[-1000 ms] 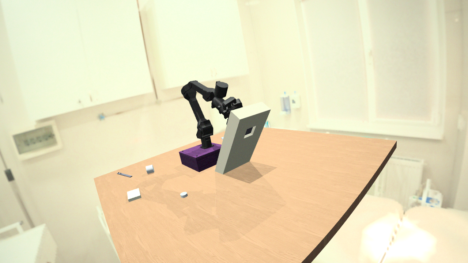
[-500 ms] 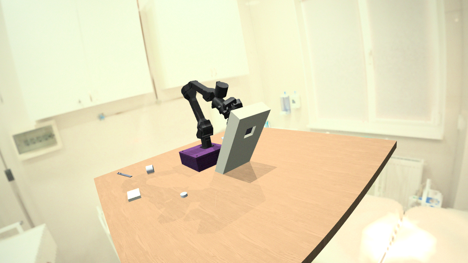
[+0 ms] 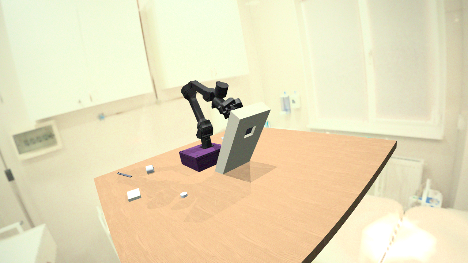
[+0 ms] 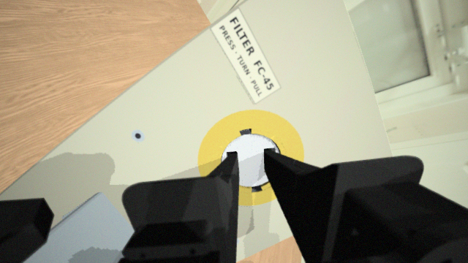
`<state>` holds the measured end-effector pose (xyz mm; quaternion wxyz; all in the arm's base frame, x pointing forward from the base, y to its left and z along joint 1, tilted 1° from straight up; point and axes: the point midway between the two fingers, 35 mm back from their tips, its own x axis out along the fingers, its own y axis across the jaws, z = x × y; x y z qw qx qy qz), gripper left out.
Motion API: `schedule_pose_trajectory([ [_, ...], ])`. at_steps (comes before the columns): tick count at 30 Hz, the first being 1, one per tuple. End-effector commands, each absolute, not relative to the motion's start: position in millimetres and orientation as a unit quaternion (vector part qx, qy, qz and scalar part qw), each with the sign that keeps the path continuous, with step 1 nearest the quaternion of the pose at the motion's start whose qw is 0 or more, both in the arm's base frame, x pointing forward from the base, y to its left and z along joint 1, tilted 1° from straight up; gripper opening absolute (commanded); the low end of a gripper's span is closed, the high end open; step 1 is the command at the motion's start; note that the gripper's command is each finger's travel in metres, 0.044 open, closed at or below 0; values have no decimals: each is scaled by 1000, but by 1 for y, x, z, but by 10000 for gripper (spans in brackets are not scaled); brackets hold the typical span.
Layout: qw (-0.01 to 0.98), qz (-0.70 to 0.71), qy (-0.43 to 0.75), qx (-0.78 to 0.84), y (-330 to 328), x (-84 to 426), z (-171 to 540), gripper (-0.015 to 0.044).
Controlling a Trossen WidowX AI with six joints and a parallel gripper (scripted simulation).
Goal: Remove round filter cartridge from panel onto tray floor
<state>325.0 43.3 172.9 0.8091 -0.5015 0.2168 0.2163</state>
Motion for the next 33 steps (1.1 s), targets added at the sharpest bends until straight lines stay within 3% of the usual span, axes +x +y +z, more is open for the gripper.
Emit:
schedule_pose_trajectory([
  [1, 838, 201, 231, -453, 43, 329, 170, 0],
  [17, 929, 130, 277, -207, 43, 330, 169, 0],
  [33, 950, 48, 302, 57, 43, 329, 170, 0],
])
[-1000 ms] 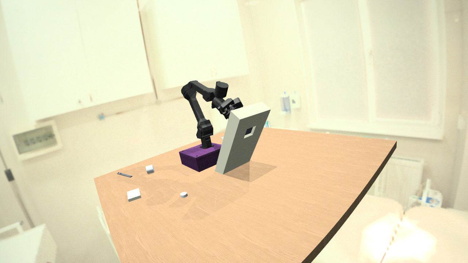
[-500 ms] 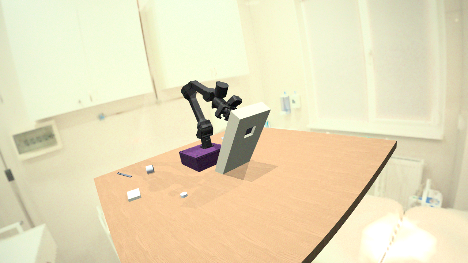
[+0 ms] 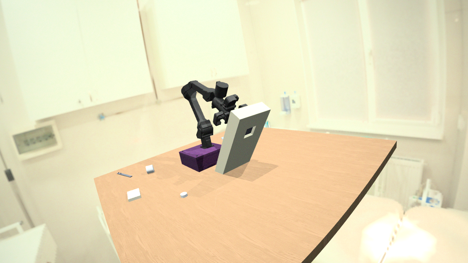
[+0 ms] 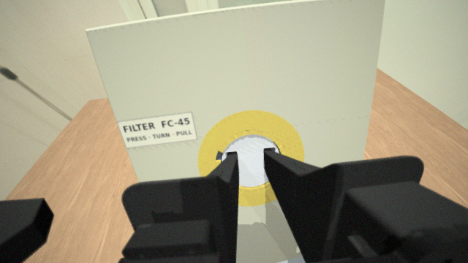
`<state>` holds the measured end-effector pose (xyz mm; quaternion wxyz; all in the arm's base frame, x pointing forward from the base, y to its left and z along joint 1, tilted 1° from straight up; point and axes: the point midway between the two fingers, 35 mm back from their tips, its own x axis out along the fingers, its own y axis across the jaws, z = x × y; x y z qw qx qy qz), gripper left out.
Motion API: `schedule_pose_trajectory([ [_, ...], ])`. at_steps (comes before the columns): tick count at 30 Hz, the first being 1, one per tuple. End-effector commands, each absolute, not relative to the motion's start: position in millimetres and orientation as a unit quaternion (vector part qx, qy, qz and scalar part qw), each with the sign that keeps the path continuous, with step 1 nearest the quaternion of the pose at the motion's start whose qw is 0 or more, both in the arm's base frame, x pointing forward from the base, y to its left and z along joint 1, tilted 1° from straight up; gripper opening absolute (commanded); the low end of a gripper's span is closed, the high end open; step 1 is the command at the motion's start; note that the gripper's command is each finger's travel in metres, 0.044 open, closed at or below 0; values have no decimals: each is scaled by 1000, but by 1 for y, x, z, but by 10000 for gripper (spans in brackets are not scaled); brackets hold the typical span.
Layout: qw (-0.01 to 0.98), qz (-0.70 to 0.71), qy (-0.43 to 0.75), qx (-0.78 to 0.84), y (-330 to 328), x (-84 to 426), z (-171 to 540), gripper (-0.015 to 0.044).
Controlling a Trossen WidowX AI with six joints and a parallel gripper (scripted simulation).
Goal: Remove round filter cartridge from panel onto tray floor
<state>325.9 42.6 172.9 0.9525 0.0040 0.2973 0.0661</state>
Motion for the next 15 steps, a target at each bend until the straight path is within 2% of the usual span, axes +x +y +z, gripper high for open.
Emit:
schedule_pose_trajectory([
  [1, 949, 43, 303, 74, 43, 329, 170, 0],
  [11, 922, -10, 306, 237, 43, 329, 170, 0],
  [15, 927, -3, 306, 216, 43, 329, 170, 0],
])
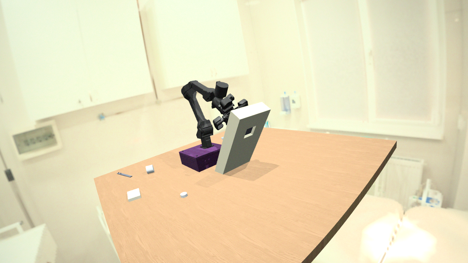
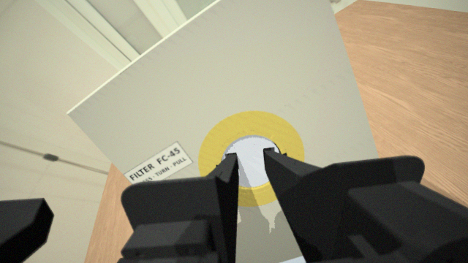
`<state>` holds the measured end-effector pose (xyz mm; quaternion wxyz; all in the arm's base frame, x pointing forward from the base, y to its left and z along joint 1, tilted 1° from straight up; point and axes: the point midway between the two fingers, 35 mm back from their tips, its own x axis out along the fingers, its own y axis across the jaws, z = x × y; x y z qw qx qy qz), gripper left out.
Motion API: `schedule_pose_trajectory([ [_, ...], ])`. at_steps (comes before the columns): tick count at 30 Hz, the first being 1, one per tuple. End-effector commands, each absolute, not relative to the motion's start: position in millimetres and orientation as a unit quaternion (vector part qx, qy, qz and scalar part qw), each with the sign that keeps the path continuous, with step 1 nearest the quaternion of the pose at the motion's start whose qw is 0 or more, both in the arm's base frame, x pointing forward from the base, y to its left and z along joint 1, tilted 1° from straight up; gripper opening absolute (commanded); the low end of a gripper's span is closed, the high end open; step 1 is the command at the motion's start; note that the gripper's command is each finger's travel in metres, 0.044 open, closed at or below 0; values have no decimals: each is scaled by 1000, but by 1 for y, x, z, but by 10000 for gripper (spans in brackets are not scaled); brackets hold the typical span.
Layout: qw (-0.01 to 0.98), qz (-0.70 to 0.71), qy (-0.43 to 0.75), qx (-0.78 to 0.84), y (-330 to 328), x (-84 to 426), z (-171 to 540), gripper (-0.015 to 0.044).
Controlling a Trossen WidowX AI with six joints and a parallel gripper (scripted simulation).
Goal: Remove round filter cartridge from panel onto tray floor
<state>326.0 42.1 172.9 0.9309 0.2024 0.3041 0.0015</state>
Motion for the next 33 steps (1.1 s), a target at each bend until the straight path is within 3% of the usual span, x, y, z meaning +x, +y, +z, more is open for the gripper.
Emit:
schedule_pose_trajectory([
  [1, 927, -3, 306, 216, 42, 327, 172, 0],
  [19, 934, 7, 308, 182, 33, 267, 213, 0],
  [33, 934, 7, 308, 182, 33, 266, 214, 0],
])
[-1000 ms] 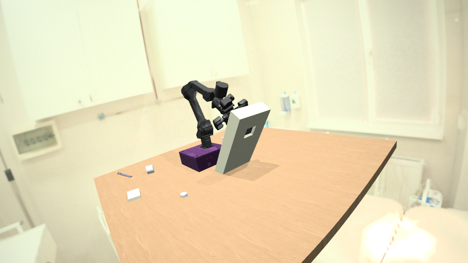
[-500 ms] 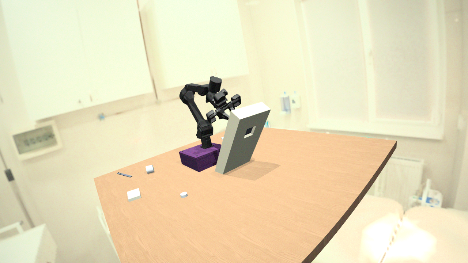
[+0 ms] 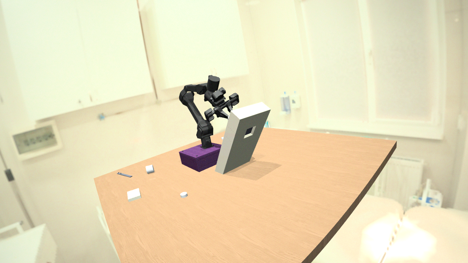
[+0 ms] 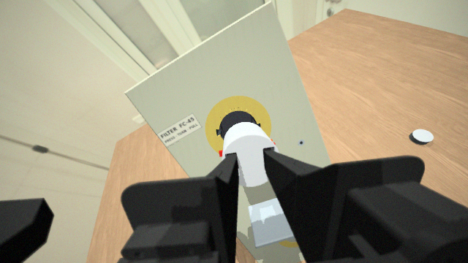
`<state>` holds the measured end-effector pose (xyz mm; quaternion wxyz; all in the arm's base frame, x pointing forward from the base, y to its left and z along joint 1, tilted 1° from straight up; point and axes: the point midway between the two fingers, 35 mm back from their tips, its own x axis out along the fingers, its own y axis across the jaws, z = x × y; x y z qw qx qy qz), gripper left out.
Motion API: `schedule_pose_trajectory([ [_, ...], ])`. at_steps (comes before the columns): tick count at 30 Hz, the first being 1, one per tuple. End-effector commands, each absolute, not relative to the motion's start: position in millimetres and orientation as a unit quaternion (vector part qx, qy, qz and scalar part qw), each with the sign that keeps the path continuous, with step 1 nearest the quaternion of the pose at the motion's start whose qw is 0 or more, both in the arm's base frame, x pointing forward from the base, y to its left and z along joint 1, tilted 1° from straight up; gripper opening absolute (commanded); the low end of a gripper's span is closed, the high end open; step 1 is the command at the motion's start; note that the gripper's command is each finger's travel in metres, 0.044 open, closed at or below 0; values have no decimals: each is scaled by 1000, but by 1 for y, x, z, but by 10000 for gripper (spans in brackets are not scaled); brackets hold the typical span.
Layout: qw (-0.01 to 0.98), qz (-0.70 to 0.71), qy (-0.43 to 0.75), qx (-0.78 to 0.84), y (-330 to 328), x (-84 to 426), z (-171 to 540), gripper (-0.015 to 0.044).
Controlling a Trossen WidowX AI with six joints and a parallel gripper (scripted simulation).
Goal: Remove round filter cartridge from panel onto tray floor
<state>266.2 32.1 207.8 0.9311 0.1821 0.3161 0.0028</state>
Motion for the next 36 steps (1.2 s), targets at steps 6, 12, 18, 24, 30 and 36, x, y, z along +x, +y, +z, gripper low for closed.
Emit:
schedule_pose_trajectory([
  [6, 934, 7, 308, 182, 32, 262, 206, 0],
  [12, 934, 7, 309, 182, 31, 251, 188, 0],
  [18, 933, 7, 309, 182, 30, 241, 169, 0],
  [24, 933, 7, 309, 182, 29, 232, 149, 0],
  [30, 931, 3, 317, 182, 29, 233, 149, 105],
  [36, 931, 3, 317, 182, 29, 233, 149, 110],
])
